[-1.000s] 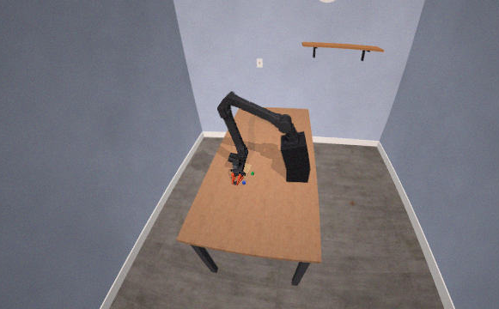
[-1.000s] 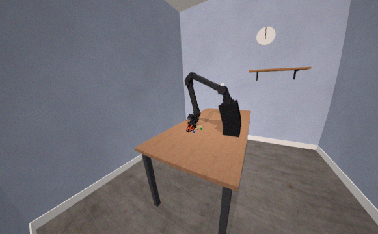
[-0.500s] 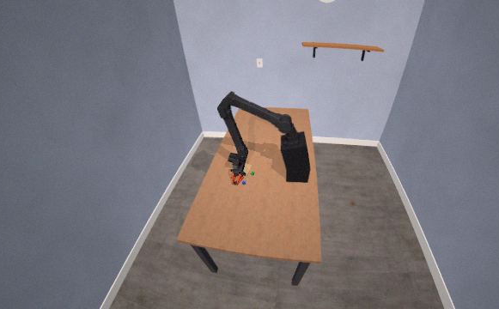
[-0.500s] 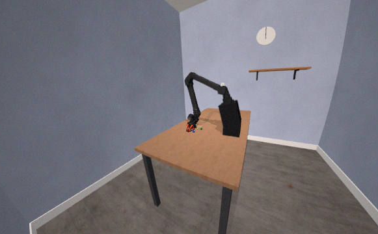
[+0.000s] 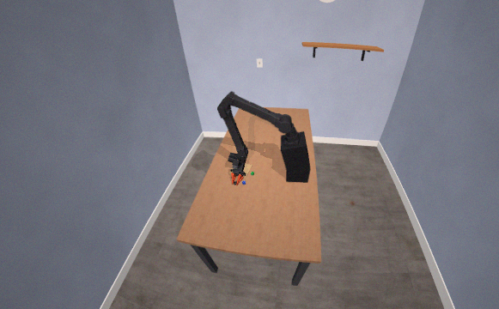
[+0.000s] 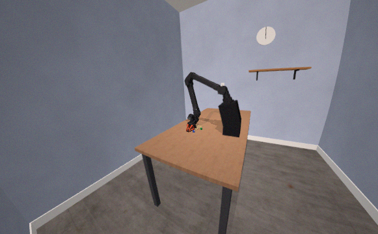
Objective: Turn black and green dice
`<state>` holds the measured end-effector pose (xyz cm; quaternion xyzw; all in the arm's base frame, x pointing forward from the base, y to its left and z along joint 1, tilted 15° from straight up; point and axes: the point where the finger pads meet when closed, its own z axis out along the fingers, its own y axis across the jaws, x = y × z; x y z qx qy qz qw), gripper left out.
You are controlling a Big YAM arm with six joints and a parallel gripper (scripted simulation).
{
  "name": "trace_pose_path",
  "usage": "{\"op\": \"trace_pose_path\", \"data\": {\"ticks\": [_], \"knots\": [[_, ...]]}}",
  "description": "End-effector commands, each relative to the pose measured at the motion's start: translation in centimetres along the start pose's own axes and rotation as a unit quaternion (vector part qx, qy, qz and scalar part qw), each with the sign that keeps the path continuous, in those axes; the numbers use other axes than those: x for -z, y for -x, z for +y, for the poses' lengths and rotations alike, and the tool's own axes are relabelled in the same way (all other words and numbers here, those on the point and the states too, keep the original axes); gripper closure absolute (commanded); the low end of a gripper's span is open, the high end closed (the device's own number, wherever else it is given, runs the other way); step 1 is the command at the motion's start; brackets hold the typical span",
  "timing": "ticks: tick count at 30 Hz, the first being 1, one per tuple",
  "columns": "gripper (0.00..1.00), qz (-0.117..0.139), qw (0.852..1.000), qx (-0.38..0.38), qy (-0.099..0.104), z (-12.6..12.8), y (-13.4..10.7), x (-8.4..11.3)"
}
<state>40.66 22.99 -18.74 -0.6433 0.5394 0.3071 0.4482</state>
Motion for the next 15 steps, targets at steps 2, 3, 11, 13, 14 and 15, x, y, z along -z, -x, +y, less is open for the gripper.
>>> {"op": "trace_pose_path", "data": {"ticks": [2, 3, 11, 13, 14, 15], "knots": [[0.67, -0.002, 1.000, 0.007, -0.006, -0.7, 0.7, 1.1], [0.67, -0.002, 1.000, 0.005, -0.005, -0.5, 0.7, 1.3], [0.67, -0.002, 1.000, 0.011, -0.008, -1.1, 0.7, 3.4], [0.67, -0.002, 1.000, 0.006, -0.006, -0.6, 0.7, 4.2], [0.67, -0.002, 1.000, 0.005, -0.005, -0.4, 0.7, 4.5], [0.67, -0.002, 1.000, 0.005, -0.006, -0.4, 0.7, 4.8]]}}
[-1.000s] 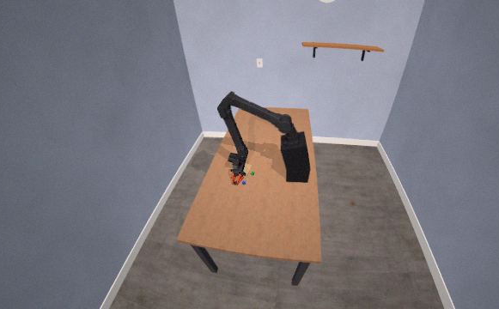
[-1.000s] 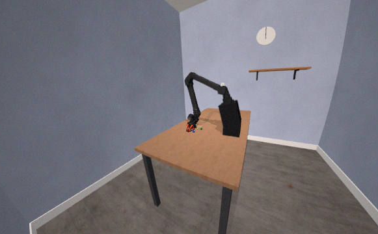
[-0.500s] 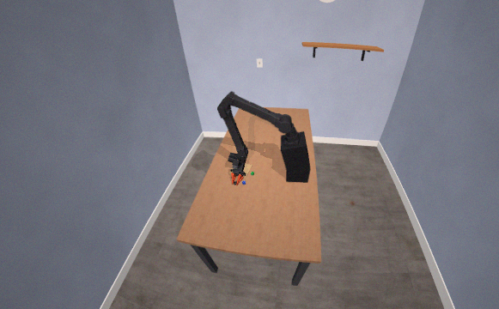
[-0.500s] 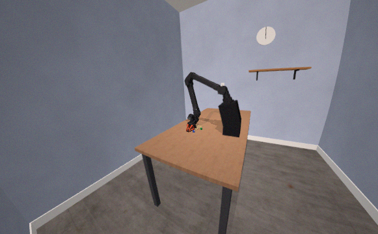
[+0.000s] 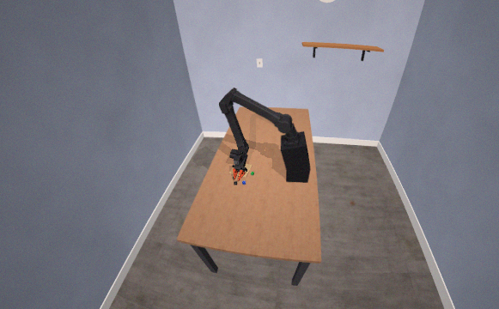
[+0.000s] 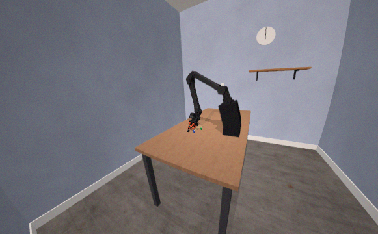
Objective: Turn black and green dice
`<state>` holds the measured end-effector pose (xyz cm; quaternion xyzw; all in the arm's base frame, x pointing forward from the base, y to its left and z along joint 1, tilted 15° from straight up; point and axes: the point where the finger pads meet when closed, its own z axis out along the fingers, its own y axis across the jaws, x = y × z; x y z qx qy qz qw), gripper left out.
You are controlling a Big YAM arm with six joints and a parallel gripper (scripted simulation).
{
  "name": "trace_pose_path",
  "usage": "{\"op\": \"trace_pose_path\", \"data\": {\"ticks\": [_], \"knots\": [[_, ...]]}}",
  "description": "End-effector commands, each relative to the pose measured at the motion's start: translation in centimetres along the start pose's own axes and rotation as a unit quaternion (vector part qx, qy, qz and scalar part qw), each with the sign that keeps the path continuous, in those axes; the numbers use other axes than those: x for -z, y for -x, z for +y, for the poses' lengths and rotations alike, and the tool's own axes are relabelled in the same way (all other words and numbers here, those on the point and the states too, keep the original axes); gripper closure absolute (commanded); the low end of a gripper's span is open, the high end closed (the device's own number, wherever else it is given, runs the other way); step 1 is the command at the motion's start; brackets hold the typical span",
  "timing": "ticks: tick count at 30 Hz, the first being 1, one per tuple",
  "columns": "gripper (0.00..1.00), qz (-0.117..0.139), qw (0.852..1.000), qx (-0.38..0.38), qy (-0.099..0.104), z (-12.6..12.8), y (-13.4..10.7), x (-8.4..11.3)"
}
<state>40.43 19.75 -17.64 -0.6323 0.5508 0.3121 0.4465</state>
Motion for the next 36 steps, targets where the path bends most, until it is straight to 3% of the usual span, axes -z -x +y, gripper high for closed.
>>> {"op": "trace_pose_path", "data": {"ticks": [1, 5, 7, 14, 27, 36], "knots": [[0.67, -0.001, 1.000, 0.022, -0.001, -0.5, 1.1, 1.6], [0.67, -0.002, 1.000, 0.026, -0.003, -0.9, 1.1, 2.2], [0.67, -0.004, 1.000, 0.030, 0.007, -0.5, 1.5, 1.5], [0.67, -0.001, 1.000, 0.022, 0.000, -0.4, 1.3, 2.3], [0.67, -0.002, 1.000, 0.024, 0.001, -0.2, 5.6, 4.5], [0.67, -0.001, 1.000, 0.025, 0.001, -0.2, 6.4, 4.8]]}}
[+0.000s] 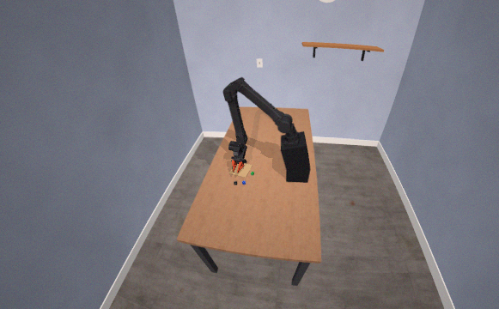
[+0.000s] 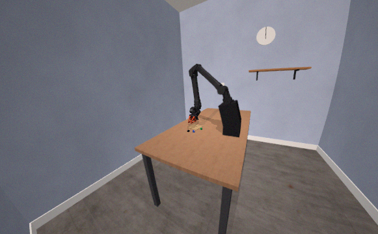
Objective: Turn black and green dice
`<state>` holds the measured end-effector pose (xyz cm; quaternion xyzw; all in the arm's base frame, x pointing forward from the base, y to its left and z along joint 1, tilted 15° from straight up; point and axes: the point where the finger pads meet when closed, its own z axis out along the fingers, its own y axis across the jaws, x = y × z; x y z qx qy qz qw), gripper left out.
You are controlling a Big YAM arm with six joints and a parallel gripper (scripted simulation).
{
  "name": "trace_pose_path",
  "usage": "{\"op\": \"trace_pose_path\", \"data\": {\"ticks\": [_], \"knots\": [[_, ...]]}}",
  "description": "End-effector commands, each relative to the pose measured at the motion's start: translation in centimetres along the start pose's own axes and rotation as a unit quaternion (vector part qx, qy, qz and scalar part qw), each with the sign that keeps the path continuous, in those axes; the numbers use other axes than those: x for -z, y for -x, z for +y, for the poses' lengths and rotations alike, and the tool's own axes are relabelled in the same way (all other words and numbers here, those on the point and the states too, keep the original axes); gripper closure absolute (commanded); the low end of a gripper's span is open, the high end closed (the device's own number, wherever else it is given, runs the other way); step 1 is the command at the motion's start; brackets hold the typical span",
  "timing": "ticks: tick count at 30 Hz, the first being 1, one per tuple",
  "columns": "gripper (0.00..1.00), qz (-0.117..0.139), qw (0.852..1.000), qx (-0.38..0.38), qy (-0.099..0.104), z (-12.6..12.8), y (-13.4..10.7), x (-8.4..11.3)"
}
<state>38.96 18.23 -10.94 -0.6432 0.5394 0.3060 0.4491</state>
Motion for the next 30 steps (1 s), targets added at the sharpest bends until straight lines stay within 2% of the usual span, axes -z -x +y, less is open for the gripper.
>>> {"op": "trace_pose_path", "data": {"ticks": [1, 3, 5, 8, 10, 13, 15, 18, 21, 23, 25, 27, 28, 30], "knots": [[0.67, -0.001, 1.000, 0.005, 0.000, 0.1, 0.6, 0.4], [0.67, 0.005, 1.000, 0.006, 0.005, -0.3, 1.1, -0.1], [0.67, 0.026, 1.000, -0.001, 0.009, -0.7, 1.1, -0.6], [0.67, 0.092, 0.995, -0.015, 0.024, -0.8, 1.1, -1.9], [0.67, 0.092, 0.995, -0.015, 0.024, -0.8, 1.1, -1.9], [0.67, 0.192, 0.980, -0.027, 0.037, -1.0, 1.5, -3.3], [0.67, 0.267, 0.962, -0.030, 0.039, -1.0, 2.2, -3.9], [0.67, 0.373, 0.927, -0.022, 0.028, -1.2, 3.7, -4.0], [0.67, 0.450, 0.893, -0.007, 0.006, -1.4, 5.5, -3.5], [0.67, 0.482, 0.876, 0.002, -0.007, -1.5, 6.5, -3.2], [0.67, 0.498, 0.867, 0.008, -0.014, -1.6, 7.0, -3.0], [0.67, 0.498, 0.867, 0.008, -0.014, -1.6, 7.0, -3.0], [0.67, 0.519, 0.855, -0.013, 0.004, 0.5, 4.4, -1.8], [0.67, 0.521, 0.854, -0.012, 0.003, 0.5, 4.5, -1.8]]}}
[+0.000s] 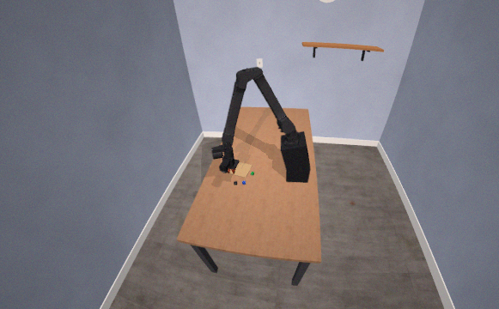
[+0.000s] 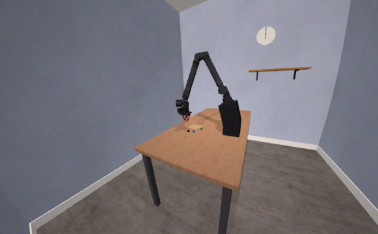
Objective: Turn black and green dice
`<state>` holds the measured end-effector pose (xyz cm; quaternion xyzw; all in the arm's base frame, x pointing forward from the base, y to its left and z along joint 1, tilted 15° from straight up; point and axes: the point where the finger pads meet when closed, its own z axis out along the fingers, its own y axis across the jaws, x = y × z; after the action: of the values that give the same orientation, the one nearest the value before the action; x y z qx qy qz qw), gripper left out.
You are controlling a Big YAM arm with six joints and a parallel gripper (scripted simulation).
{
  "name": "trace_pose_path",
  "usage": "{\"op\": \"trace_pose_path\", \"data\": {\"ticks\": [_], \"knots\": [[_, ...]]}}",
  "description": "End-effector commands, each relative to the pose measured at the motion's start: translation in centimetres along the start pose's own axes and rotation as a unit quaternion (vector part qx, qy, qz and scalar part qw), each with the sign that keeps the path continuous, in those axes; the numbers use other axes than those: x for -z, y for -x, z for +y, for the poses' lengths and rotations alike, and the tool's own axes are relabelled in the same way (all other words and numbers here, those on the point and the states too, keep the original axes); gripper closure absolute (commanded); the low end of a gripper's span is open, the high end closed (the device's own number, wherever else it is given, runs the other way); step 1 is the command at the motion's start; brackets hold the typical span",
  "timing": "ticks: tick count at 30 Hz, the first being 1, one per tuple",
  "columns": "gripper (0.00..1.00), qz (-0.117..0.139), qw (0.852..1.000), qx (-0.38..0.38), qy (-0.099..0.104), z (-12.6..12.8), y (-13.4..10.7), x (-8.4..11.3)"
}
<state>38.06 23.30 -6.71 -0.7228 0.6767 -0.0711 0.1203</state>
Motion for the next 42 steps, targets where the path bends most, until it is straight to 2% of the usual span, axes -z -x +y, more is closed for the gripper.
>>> {"op": "trace_pose_path", "data": {"ticks": [1, 3, 4, 14, 16, 20, 23, 28, 31, 32, 35, 36, 37, 42], "knots": [[0.00, 0.015, 0.999, -0.030, 0.016, 0.4, -1.4, -0.8], [0.00, 0.011, 1.000, -0.027, 0.013, 0.1, -0.8, -0.6], [0.00, -0.002, 1.000, -0.021, -0.006, -0.8, 0.4, 0.8], [0.00, 0.002, 0.999, -0.035, -0.002, -0.8, -0.4, 0.1], [0.00, 0.005, 0.998, -0.058, 0.002, -0.6, -0.7, -0.8], [0.00, 0.004, 0.989, -0.150, 0.000, -0.8, -0.8, -1.3], [0.00, 0.002, 0.983, -0.184, -0.001, -0.7, -0.3, -1.5], [0.00, 0.003, 0.964, -0.266, -0.004, -1.1, -0.7, -2.0], [0.00, 0.003, 0.964, -0.267, -0.004, -1.1, -0.7, -2.0], [0.00, -0.001, 0.951, -0.309, -0.007, -1.4, -0.7, -1.9], [0.00, 0.003, 0.936, -0.352, -0.005, -1.2, -1.1, -2.5], [0.00, 0.003, 0.935, -0.354, -0.004, -1.2, -1.1, -2.5], [0.00, 0.003, 0.925, -0.379, -0.002, -0.7, -0.8, -2.8], [0.00, 0.005, 0.893, -0.449, -0.001, -0.5, -1.1, -3.3]]}}
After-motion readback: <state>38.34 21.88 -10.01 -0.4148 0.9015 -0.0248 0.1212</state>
